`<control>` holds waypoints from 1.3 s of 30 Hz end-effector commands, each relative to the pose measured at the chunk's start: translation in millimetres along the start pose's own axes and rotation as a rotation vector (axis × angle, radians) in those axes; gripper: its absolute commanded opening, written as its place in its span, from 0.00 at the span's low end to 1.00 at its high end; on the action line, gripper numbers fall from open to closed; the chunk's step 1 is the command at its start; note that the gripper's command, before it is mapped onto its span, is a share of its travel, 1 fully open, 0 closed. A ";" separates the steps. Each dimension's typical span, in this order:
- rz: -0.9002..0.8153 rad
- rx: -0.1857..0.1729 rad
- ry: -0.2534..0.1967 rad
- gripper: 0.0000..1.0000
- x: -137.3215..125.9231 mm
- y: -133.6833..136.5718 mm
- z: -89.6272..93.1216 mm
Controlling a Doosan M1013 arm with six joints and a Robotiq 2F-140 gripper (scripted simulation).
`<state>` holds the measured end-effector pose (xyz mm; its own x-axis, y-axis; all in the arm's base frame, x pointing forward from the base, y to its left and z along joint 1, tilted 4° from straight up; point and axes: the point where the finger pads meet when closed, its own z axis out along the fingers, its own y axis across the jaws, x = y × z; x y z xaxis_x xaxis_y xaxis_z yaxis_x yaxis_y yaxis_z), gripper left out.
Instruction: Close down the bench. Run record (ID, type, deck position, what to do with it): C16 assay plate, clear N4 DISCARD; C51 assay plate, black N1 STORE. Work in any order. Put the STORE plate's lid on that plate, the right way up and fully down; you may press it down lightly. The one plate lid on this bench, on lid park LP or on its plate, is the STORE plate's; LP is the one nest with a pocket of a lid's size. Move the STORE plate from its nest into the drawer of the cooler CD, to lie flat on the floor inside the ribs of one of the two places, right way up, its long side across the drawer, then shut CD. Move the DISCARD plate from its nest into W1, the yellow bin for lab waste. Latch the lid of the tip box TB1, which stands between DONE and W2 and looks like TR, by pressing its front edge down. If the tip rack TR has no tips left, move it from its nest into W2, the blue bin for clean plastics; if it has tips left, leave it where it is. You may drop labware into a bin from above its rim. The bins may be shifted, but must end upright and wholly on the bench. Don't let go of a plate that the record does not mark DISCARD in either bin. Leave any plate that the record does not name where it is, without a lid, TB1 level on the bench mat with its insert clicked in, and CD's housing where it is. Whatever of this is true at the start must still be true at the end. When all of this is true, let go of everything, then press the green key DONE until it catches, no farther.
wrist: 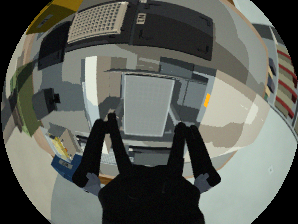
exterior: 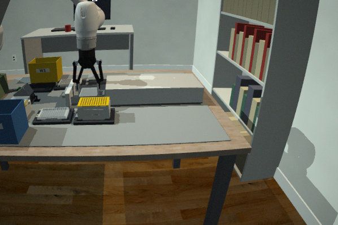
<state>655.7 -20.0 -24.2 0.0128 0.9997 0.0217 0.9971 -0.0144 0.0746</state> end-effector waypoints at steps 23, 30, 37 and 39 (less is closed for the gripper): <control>0.000 0.001 0.000 0.00 0.1 -0.7 0.4; 0.000 0.001 0.000 0.00 0.1 -0.7 0.4; 0.000 0.001 0.000 0.66 0.1 -0.7 0.4; 0.000 0.001 0.000 0.66 0.1 -0.7 0.4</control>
